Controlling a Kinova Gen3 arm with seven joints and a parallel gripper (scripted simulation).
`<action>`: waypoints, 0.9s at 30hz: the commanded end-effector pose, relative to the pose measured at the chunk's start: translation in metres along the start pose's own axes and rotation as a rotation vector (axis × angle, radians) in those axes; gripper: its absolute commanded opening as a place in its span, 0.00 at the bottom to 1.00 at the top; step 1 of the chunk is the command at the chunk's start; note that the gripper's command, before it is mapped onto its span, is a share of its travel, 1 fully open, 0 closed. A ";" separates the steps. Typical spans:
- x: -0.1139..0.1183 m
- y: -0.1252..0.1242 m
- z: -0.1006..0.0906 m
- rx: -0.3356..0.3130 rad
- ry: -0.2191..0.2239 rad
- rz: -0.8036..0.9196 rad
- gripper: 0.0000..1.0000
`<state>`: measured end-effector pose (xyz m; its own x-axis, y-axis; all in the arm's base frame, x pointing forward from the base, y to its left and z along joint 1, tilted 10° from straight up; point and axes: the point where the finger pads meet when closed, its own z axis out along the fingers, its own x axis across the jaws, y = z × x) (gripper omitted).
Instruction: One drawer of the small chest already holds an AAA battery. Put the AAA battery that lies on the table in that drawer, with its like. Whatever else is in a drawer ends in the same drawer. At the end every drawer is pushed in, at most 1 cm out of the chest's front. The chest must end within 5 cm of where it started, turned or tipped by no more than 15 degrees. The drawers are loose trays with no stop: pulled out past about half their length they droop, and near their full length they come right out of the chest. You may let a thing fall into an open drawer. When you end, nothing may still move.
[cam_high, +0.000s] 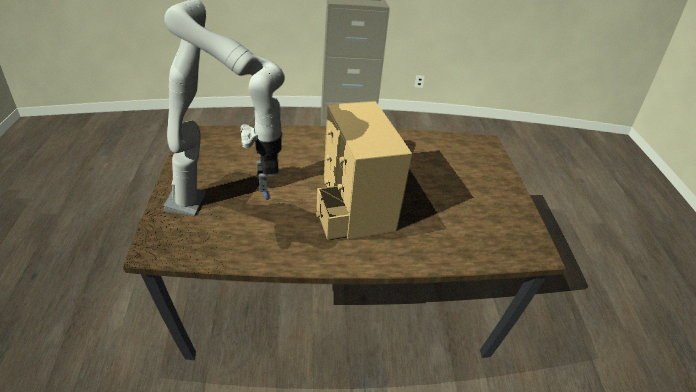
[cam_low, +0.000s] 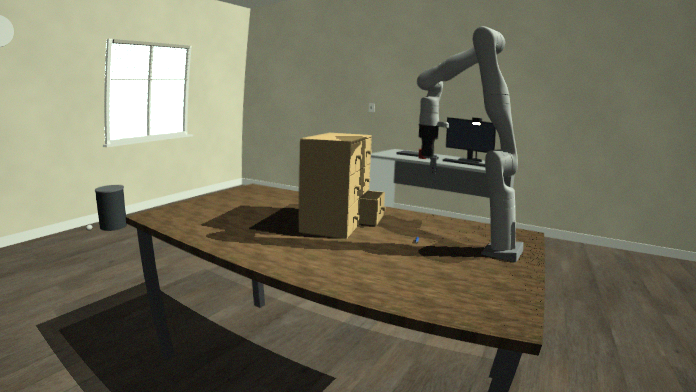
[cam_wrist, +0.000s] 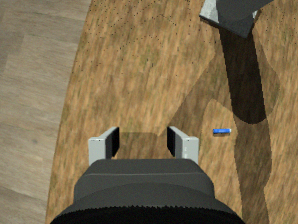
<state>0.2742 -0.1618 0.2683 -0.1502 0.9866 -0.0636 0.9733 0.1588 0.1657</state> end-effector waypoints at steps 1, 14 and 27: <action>0.000 0.001 -0.002 -0.002 -0.002 0.000 1.00; 0.000 0.000 -0.026 -0.002 -0.002 0.000 1.00; 0.000 0.000 -0.042 -0.002 -0.002 0.000 1.00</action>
<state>0.2669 -0.1601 0.3077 -0.1505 0.9867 -0.0619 0.9735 0.1588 0.1644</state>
